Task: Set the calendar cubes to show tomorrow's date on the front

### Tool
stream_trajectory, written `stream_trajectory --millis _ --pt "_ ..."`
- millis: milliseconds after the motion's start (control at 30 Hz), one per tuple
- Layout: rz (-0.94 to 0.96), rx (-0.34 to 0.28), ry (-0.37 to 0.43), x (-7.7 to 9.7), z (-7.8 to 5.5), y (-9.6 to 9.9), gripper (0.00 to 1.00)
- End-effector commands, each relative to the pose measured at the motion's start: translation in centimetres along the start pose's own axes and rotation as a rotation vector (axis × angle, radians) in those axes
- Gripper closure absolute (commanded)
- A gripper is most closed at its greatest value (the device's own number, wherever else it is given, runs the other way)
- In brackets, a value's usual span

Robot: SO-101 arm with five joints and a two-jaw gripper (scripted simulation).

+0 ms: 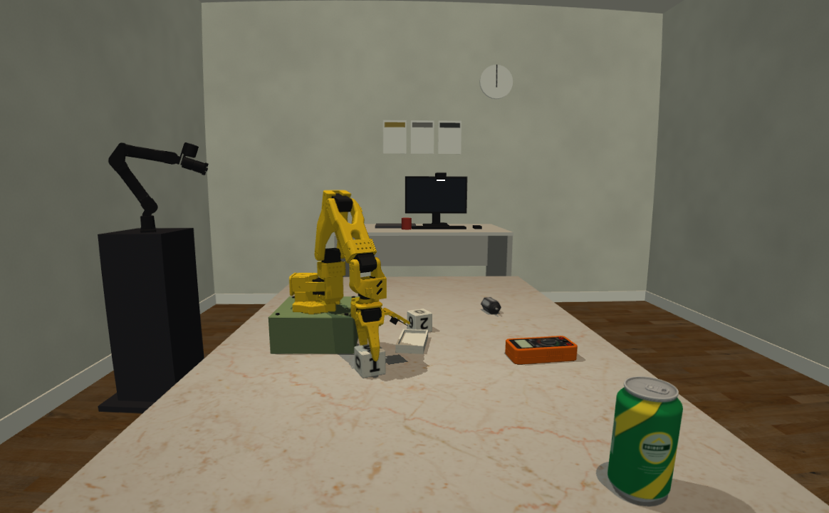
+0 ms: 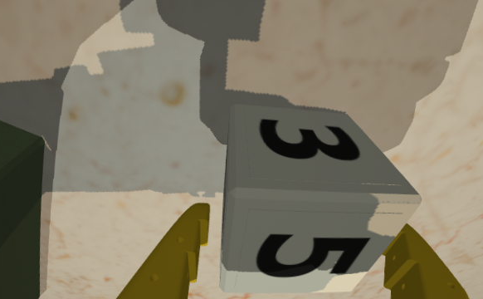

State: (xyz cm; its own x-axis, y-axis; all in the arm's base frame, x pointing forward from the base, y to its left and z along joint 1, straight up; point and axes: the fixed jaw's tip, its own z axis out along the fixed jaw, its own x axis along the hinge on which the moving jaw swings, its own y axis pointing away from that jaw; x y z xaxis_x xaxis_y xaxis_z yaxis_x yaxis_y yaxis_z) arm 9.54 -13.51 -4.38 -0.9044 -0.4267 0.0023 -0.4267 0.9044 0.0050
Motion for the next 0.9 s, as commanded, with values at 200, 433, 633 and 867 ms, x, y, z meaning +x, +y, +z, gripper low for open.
stream_trajectory --millis 200,433,633,867 --pt "0.002 -0.007 0.0 -0.13 0.97 0.34 0.65" --pt "0.002 -0.007 0.0 -0.13 1.13 0.36 0.65" --pt "0.002 -0.007 0.0 -0.13 1.13 0.36 0.65" --pt "0.002 -0.007 0.0 -0.13 1.13 0.33 0.65"
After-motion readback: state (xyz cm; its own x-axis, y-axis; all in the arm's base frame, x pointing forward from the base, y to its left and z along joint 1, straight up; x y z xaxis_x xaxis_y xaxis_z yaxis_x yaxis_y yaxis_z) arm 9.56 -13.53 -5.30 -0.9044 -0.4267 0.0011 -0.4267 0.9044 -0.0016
